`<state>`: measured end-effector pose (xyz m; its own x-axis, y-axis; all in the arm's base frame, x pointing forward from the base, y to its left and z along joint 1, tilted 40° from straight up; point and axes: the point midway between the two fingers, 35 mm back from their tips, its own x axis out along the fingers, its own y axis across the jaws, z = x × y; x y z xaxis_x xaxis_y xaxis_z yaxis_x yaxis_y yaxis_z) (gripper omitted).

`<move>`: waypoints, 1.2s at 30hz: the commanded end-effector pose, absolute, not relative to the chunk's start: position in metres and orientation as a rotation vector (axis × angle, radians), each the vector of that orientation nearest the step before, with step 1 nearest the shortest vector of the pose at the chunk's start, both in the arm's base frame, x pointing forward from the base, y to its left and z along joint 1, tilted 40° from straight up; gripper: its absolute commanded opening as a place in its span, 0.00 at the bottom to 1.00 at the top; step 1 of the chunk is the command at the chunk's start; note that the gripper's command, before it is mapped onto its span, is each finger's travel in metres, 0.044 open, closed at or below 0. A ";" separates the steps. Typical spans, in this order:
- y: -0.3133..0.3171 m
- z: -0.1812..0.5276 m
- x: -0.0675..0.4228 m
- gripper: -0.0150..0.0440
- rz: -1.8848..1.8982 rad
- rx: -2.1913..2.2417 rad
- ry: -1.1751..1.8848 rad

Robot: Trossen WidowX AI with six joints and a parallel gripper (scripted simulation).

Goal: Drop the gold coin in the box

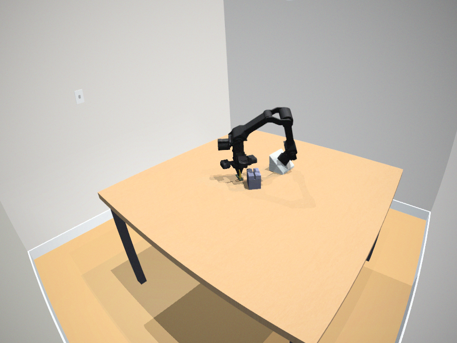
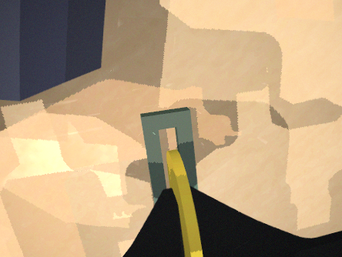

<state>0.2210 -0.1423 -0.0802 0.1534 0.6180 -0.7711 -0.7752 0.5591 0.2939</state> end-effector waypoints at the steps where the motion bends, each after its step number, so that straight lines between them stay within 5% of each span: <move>1: -0.144 -0.078 0.221 0.25 1.003 -0.181 0.998; 36: -0.200 -0.011 0.207 0.25 1.002 -0.182 1.002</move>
<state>0.2085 -0.1930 -0.0184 0.1524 0.6279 -0.7633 -0.7672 0.5621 0.3091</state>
